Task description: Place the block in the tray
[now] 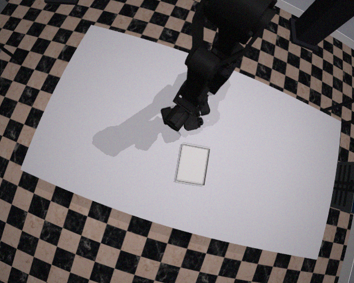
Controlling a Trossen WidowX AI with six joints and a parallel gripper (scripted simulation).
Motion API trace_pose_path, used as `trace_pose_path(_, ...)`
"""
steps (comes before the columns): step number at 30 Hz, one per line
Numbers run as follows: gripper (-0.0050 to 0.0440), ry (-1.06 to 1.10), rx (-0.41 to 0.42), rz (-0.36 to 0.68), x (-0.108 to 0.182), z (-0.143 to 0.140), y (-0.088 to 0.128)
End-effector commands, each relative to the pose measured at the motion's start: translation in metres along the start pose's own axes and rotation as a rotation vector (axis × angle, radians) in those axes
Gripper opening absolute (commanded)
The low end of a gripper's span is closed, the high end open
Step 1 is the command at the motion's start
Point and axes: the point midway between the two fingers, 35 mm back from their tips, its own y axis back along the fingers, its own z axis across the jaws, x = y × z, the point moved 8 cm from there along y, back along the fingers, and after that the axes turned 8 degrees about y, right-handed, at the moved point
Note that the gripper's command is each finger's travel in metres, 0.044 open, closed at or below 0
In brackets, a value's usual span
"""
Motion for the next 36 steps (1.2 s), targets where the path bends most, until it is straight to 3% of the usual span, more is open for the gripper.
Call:
trace_pose_path(1, 0.0209, 0.001, 0.012, 0.000, -0.001, -0.002, 0.001)
trace_pose_path(25, 0.0209, 0.001, 0.012, 0.000, -0.002, -0.005, 0.001)
trace_pose_path(36, 0.0209, 0.001, 0.012, 0.000, -0.002, -0.005, -0.016)
